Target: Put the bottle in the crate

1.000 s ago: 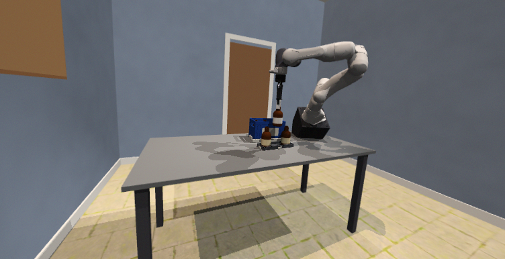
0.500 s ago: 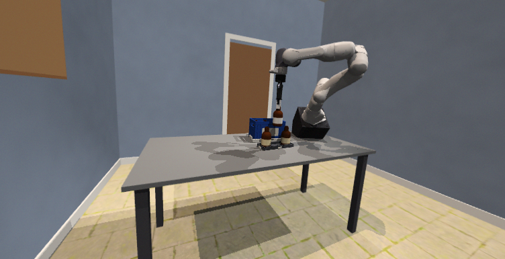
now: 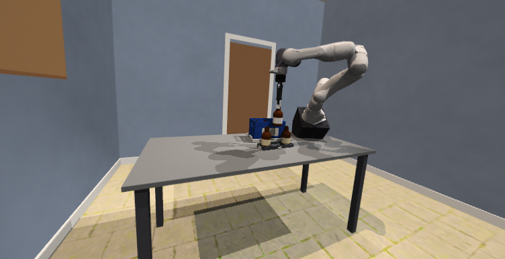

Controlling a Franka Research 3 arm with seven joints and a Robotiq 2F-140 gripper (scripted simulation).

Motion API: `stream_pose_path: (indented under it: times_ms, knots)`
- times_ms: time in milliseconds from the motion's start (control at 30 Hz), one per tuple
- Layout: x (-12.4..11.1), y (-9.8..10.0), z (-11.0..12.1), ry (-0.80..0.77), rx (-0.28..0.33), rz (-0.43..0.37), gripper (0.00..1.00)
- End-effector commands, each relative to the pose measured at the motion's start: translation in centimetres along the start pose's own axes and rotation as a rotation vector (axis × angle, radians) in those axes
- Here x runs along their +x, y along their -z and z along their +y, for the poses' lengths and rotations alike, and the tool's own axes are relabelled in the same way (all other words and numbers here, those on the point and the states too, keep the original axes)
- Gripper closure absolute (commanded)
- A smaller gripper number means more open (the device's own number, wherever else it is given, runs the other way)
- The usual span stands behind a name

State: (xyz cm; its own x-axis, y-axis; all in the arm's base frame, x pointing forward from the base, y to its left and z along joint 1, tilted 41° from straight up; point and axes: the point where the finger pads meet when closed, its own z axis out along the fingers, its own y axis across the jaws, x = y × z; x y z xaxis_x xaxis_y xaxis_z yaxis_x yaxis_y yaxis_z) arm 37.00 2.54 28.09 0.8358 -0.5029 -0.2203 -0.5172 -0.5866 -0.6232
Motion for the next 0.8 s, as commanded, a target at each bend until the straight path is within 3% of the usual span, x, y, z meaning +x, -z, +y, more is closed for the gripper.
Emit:
stream_pose_path:
  times_ms: [0,767]
  knots:
    - [0.14,0.31,-0.03,-0.002,0.000,0.006,1.00]
    - [0.12,1.20,-0.01,-0.002,0.000,0.006,1.00]
